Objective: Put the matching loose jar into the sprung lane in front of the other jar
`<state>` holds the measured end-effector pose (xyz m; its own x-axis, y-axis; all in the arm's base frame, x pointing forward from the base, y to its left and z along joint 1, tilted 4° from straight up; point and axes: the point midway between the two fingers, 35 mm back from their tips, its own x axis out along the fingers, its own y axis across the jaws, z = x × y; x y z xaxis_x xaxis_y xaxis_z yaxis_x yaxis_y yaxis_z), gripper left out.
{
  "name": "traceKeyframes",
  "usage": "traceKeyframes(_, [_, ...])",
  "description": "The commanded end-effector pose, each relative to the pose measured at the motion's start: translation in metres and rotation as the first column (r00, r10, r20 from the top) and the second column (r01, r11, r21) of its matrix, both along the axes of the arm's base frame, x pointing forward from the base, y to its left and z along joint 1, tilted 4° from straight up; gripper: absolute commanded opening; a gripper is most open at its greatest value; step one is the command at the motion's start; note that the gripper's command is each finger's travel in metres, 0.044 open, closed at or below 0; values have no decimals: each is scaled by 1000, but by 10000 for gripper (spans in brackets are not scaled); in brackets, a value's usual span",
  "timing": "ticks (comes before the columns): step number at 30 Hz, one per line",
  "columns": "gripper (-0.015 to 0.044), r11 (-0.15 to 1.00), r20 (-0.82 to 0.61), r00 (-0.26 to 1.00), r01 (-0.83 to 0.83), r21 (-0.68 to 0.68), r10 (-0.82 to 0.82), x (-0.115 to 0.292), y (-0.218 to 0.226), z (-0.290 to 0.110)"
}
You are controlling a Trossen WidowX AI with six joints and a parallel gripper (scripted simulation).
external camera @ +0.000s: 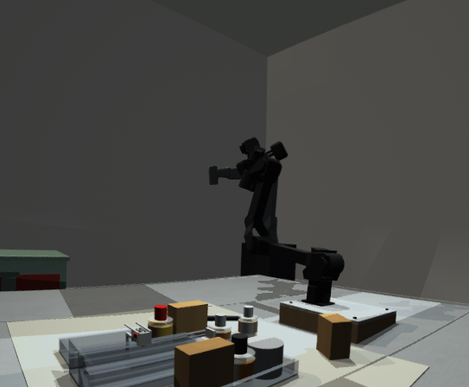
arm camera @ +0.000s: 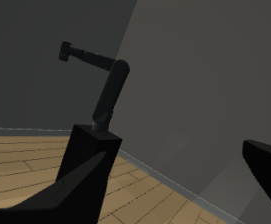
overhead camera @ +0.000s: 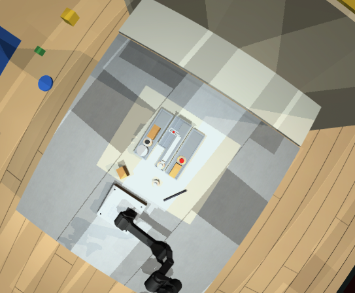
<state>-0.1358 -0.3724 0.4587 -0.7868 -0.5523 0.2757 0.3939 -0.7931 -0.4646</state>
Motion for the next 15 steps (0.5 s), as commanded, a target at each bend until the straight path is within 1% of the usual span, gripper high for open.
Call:
traceKeyframes(1, [426,1000,-4,1000,3,-5,-3,-1,2,2])
traceKeyframes(2, [440,1000,-15,1000,12,-18,-13,-4,7,8])
traceKeyframes(6, [440,988,-104,989,88,-125,-101,-21,54,52])
traceKeyframes(11, [440,945,-212,944,192,-266,-251,-33,125,101])
traceKeyframes(15, [440,884,-281,876,274,-379,-393,-30,188,134])
